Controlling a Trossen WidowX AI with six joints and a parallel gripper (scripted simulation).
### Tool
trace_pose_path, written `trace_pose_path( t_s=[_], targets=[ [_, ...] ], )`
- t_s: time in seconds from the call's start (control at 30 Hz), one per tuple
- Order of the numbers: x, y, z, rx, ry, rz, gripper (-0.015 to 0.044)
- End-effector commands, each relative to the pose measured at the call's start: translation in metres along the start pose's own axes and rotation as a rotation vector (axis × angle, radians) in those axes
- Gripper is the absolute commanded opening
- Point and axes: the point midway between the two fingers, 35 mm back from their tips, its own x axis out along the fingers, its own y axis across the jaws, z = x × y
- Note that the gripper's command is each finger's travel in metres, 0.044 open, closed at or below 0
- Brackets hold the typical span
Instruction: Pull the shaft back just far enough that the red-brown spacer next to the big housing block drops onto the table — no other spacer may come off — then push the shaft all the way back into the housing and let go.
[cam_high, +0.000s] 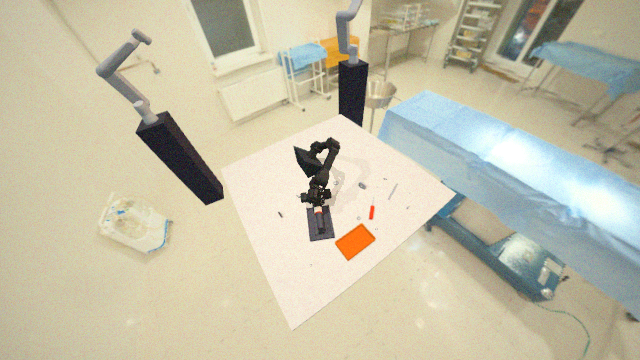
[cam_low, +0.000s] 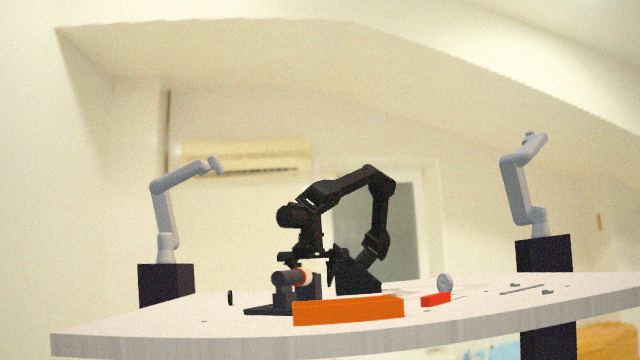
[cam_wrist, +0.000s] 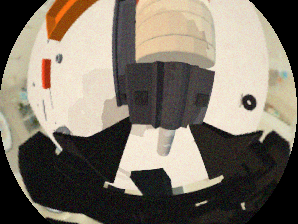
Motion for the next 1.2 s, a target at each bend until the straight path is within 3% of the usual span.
trace_pose_path(
  t_s=[0.0, 0.37, 1.17],
  targets=[
    [0.000, 0.000, 0.000, 0.000, 0.000, 0.000, 0.0309],
    [0.000, 0.000, 0.000, 0.000, 0.000, 0.000, 0.0020],
    [0.000, 0.000, -0.011, 0.007, -0.003, 0.004, 0.0000]
  ],
)
